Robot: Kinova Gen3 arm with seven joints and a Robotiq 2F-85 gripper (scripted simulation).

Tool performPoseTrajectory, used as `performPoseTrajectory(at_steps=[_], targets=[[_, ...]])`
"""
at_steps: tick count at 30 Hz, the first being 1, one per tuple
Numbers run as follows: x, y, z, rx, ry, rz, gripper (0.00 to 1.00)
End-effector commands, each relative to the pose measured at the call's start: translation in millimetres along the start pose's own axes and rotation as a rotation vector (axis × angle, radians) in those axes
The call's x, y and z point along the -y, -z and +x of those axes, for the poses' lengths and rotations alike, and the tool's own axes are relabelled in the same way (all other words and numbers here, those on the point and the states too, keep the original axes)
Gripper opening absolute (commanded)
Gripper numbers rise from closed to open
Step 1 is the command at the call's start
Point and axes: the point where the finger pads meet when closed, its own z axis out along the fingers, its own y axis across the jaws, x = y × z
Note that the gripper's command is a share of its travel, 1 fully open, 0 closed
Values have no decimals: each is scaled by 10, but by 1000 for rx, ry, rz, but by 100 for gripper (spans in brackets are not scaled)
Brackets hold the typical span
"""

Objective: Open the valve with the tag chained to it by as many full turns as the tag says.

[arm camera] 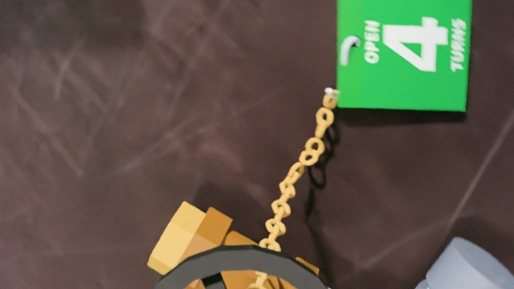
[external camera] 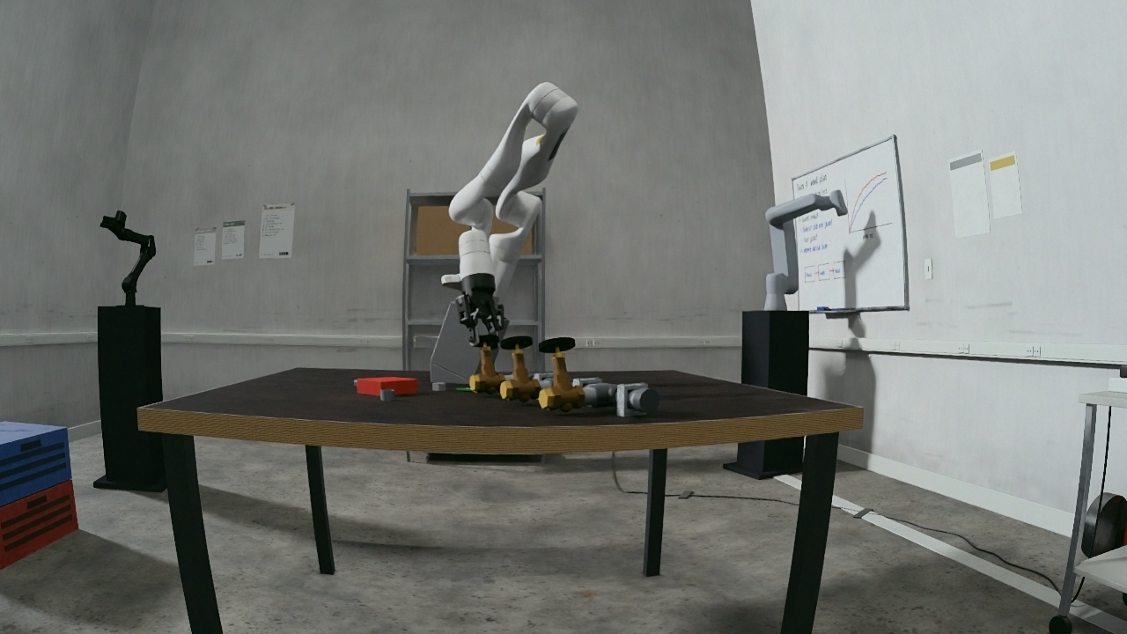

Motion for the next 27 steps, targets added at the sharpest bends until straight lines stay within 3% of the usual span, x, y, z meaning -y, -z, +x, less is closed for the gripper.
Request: performPoseTrajectory(at_steps=[1, 12, 27], targets=[[4, 3, -5, 7, 102, 9, 68], [4, 3, -5, 6, 375, 10, 68], [4, 3, -5, 5, 555, 11, 68]])
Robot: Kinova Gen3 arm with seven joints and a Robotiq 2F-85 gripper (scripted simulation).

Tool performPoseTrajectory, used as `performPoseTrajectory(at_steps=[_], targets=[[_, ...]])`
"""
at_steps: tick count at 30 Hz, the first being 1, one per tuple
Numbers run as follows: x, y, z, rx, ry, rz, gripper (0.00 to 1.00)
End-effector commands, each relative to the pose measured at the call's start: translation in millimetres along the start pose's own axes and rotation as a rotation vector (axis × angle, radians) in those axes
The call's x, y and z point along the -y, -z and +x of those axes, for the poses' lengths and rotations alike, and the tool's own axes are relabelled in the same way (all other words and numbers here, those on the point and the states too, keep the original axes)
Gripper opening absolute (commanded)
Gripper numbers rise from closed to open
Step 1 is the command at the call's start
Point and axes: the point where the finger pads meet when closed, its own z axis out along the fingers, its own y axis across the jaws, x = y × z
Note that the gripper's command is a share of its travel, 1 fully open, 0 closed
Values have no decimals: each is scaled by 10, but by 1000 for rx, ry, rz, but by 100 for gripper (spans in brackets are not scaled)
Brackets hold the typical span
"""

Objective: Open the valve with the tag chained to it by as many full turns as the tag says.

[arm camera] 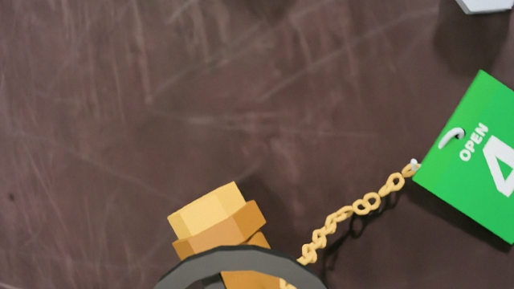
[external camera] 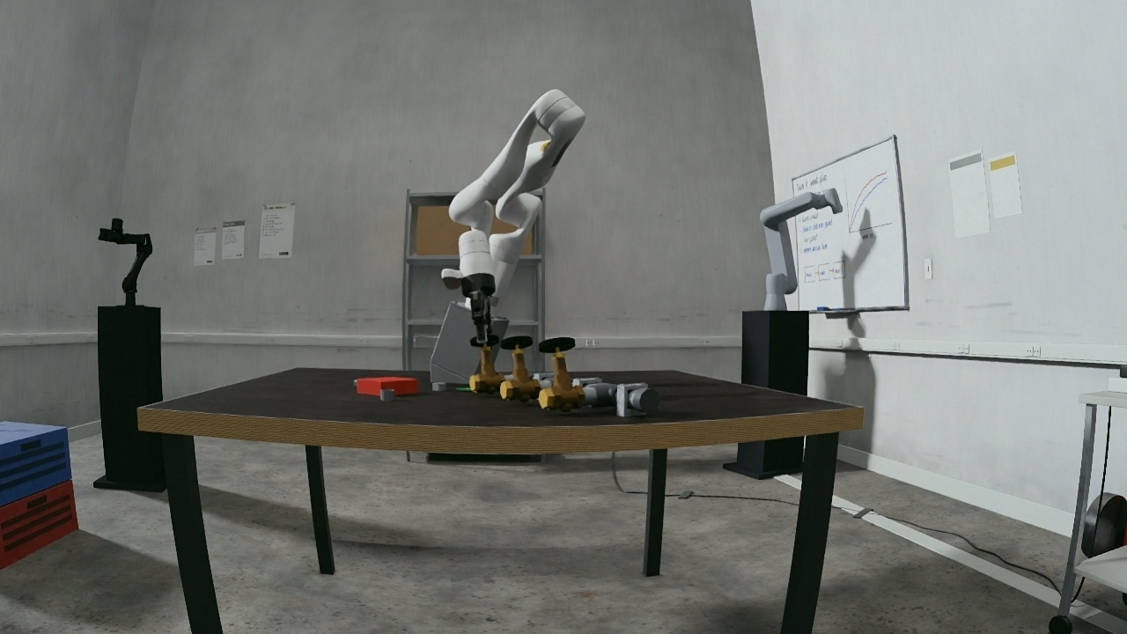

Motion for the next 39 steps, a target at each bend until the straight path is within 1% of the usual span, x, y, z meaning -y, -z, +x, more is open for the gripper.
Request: performPoseTrajectory(at_steps=[1, 21, 22, 39], targets=[[5, 3, -2, 1, 25, 2, 68], [5, 3, -2, 1, 67, 2, 68], [5, 3, -2, 1, 67, 2, 100], [5, 3, -2, 1, 67, 2, 100]])
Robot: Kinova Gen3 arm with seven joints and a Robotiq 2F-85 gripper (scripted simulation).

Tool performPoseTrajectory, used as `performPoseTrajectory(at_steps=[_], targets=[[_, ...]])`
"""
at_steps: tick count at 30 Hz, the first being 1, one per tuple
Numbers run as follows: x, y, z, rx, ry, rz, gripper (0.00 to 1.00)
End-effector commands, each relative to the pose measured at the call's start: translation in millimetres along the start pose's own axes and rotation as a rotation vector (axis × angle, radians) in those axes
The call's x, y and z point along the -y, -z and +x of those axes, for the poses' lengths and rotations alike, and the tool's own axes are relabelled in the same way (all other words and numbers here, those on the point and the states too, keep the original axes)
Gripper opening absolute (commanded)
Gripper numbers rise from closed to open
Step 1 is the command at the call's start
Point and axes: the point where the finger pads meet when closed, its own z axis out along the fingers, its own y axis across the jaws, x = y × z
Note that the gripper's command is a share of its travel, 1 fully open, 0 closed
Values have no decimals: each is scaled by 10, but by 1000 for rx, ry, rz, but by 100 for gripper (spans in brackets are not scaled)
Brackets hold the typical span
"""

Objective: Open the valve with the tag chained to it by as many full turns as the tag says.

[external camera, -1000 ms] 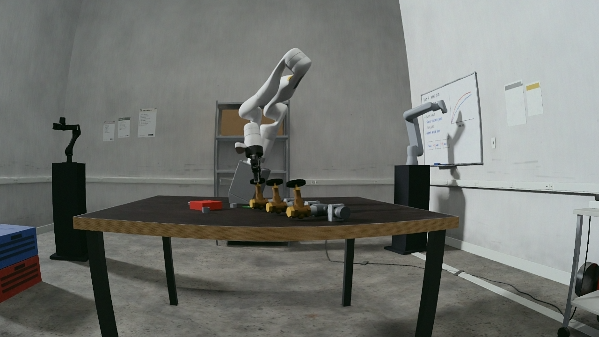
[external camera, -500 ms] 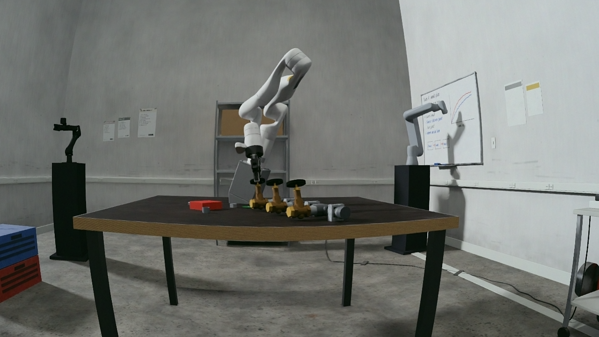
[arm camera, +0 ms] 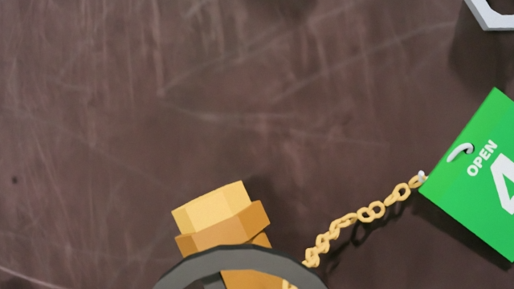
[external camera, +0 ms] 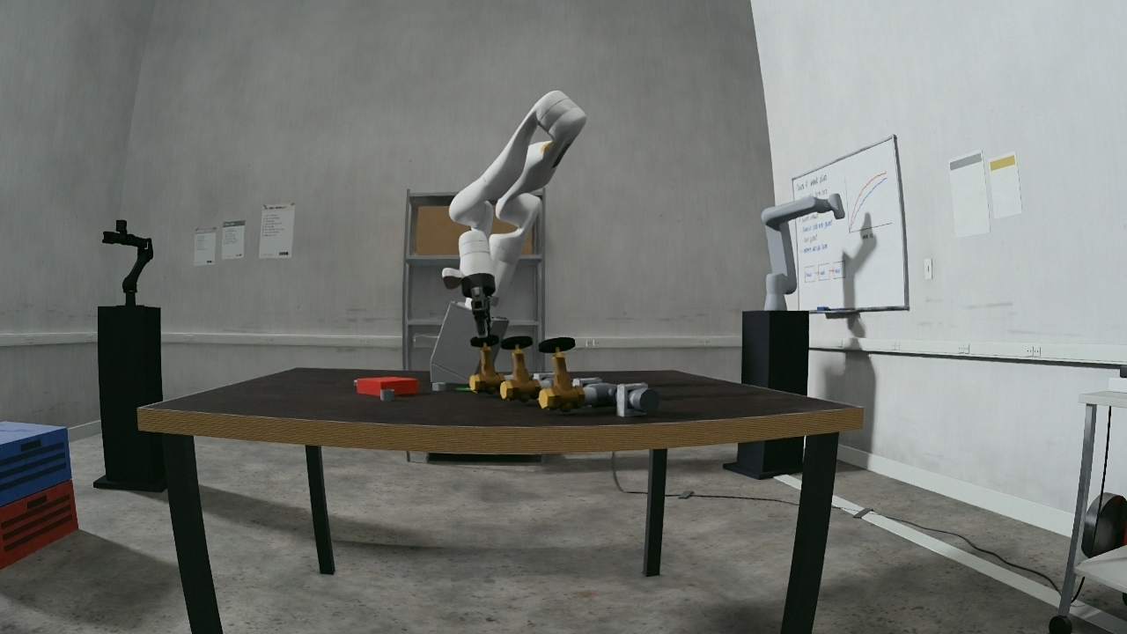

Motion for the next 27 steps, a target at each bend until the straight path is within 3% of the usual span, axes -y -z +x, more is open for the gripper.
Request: performPoseTrajectory(at_steps=[1, 27], targets=[[5, 4, 1, 0, 0, 1, 100], [5, 4, 1, 0, -77, 1, 100]])
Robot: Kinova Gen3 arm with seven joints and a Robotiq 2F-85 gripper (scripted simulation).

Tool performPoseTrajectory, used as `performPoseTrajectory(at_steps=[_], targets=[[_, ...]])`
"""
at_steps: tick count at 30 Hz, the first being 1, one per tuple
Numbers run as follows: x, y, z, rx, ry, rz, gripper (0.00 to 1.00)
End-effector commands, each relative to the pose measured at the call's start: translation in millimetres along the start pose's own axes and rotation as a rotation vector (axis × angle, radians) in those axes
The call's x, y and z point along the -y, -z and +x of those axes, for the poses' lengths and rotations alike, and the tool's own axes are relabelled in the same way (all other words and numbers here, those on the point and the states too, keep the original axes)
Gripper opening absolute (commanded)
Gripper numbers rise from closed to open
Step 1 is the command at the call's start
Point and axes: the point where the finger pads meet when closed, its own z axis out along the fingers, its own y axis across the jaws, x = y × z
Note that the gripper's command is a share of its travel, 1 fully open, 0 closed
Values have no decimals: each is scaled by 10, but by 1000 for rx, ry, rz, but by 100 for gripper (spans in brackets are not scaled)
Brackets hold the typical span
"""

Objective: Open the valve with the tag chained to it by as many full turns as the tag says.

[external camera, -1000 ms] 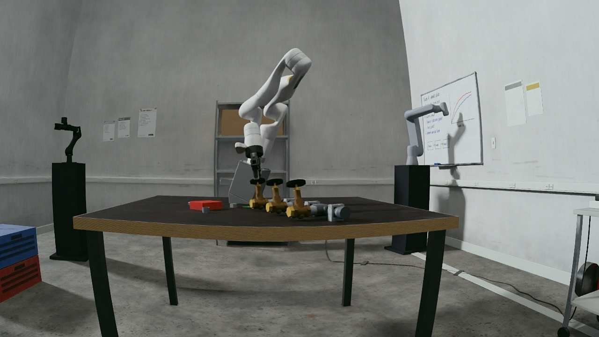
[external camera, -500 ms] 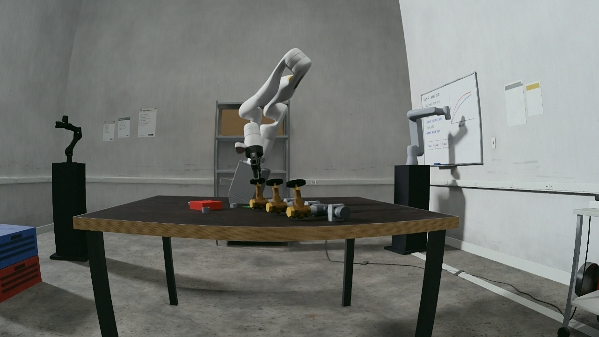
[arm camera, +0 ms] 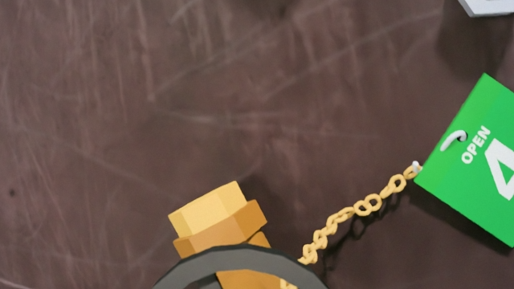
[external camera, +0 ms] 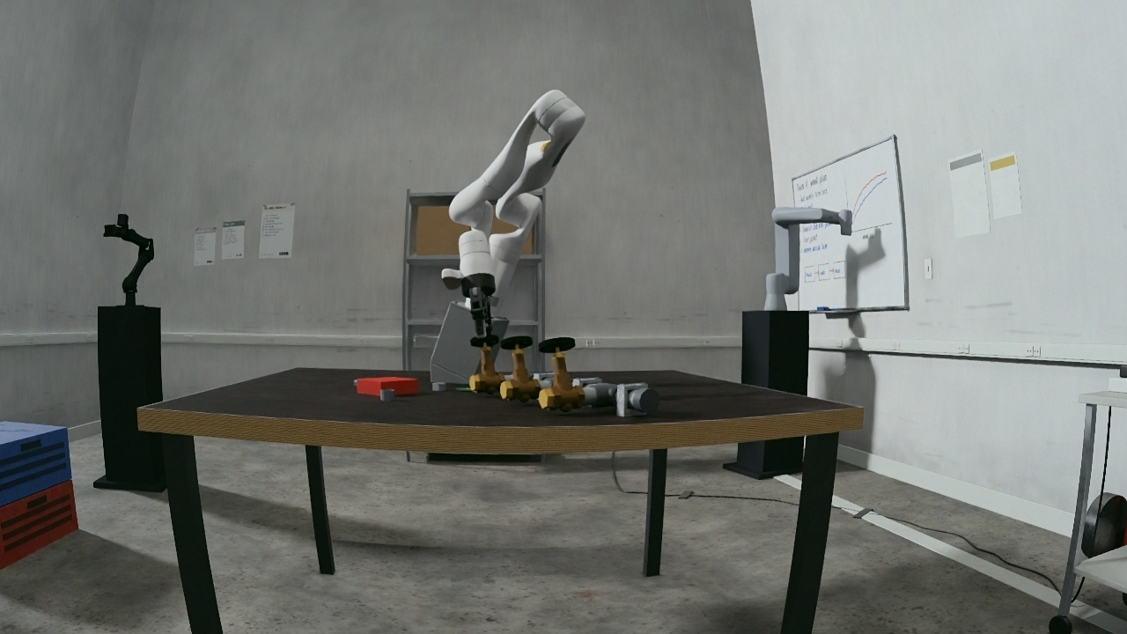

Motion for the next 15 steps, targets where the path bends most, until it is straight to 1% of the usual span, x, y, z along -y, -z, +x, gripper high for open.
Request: performPoseTrajectory(at_steps=[1, 6, 15], targets=[[5, 4, 0, 0, -28, 1, 100], [5, 4, 0, 0, -66, 1, 100], [5, 4, 0, 0, -232, 1, 100]])
